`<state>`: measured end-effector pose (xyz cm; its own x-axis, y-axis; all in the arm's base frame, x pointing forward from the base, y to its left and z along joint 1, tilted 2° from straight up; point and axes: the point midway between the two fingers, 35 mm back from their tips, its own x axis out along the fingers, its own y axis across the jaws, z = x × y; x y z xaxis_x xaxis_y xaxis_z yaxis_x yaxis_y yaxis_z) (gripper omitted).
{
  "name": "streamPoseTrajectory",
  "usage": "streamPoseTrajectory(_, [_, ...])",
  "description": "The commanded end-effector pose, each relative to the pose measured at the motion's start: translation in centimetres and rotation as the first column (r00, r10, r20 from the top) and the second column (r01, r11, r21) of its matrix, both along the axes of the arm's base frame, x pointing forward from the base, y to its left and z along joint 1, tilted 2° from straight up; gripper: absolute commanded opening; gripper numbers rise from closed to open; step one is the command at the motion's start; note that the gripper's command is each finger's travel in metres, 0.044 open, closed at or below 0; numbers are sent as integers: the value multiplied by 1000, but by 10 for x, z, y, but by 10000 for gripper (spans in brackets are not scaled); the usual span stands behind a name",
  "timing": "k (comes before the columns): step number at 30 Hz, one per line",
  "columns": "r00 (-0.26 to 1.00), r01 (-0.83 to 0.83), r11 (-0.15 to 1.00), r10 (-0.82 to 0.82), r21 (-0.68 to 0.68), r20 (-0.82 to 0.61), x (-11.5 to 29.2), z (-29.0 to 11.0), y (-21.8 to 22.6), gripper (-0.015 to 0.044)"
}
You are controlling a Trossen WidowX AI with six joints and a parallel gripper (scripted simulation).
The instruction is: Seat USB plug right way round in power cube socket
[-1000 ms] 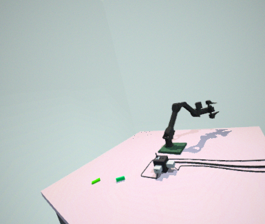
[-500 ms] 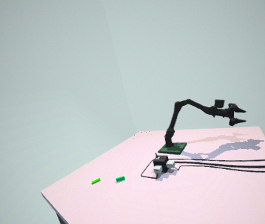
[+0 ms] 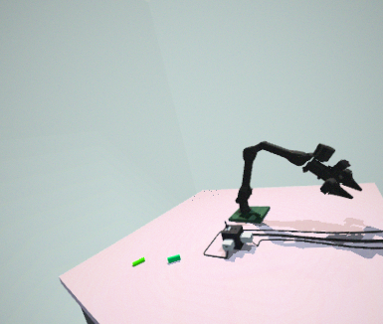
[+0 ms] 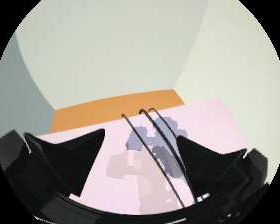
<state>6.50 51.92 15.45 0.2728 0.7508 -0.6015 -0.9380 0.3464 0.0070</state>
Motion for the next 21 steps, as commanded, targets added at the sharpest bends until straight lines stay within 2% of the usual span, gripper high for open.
streamPoseTrajectory(1, [995, 11, 991, 3, -137, 99, 67, 1, -29, 440])
streamPoseTrajectory(7, [982, 30, 913, 49, -406, 182, 175, -7, -112, 440])
streamPoseTrajectory(12, [980, -14, 789, 133, -614, 148, 238, -12, -203, 440])
streamPoseTrajectory(16, [977, -108, 669, 208, -735, 46, 266, -12, -285, 440])
streamPoseTrajectory(21, [946, -285, 545, 291, -788, -141, 271, -7, -384, 440])
